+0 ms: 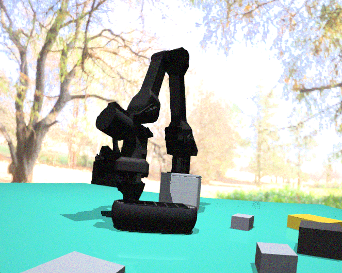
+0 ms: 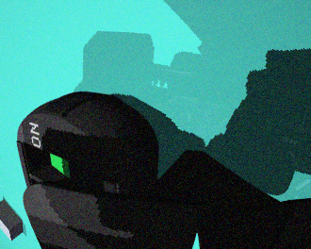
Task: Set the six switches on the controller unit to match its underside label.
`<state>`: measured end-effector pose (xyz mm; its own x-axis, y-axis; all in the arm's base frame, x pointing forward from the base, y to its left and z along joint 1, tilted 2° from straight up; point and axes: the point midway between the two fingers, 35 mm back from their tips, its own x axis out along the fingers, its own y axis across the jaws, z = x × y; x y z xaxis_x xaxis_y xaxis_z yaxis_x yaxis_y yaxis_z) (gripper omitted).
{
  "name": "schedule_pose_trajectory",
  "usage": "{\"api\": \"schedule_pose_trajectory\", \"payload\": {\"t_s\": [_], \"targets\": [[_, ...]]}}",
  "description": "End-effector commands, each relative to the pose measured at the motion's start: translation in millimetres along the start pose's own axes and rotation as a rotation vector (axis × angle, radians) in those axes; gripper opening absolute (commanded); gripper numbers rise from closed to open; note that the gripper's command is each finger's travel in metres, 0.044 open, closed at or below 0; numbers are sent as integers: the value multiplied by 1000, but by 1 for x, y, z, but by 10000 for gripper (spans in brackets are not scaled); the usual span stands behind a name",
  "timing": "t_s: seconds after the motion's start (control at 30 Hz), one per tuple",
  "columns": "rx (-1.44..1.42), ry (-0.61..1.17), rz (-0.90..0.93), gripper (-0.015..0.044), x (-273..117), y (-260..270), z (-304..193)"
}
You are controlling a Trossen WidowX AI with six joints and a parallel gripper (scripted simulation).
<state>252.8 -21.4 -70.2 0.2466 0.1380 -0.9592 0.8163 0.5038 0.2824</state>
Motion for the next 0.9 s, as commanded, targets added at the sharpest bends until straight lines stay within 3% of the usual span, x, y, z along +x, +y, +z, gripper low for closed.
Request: {"api": "schedule_pose_trajectory", "payload": {"t_s": [0.0,0.87], "targets": [[5,4,-2,0,2,1,-1],[5,4,-1,0,6,17,1]]}}
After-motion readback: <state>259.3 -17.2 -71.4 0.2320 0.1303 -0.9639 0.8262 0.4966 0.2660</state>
